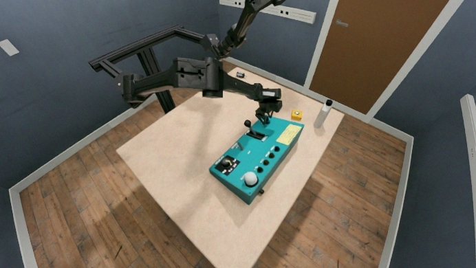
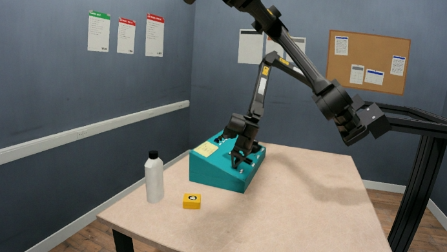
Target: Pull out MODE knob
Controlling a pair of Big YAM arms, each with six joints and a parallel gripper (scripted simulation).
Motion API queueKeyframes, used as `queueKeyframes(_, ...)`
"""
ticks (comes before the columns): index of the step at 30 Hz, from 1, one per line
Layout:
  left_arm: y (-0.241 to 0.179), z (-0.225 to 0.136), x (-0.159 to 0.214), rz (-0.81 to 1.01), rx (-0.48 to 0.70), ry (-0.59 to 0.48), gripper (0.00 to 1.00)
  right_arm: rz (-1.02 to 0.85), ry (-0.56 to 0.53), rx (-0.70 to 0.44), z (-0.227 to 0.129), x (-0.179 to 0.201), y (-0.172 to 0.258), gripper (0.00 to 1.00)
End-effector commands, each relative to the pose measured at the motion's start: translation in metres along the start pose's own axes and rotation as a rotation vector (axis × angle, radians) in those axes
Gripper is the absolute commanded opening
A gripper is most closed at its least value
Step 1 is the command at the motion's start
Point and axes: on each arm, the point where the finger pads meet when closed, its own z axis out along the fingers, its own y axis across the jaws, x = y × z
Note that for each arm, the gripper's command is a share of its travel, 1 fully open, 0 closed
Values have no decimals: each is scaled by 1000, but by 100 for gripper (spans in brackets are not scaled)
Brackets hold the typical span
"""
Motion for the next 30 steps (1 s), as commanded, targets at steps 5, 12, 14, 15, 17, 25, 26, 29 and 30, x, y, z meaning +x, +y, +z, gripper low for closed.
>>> queueKeyframes(5,9,-7,-17,-9,-23,-40,100,46,-34,-19,-15,-33,6,70)
queueKeyframes(12,9,-7,-17,-9,-23,-40,100,44,-35,-23,-17,-32,8,70)
queueKeyframes(14,9,-7,-17,-9,-23,-40,100,44,-36,-24,-18,-32,9,70)
queueKeyframes(15,9,-7,-17,-9,-23,-40,100,44,-36,-24,-18,-32,9,70)
queueKeyframes(17,9,-7,-17,-9,-23,-40,100,43,-36,-24,-18,-32,9,70)
queueKeyframes(25,9,-7,-17,-9,-23,-40,100,40,-37,-27,-20,-31,12,70)
queueKeyframes(26,9,-7,-17,-9,-23,-40,100,40,-37,-28,-20,-31,12,70)
queueKeyframes(29,9,-7,-17,-9,-23,-40,100,37,-36,-29,-21,-29,14,70)
queueKeyframes(30,9,-7,-17,-9,-23,-40,100,36,-36,-29,-21,-28,15,70)
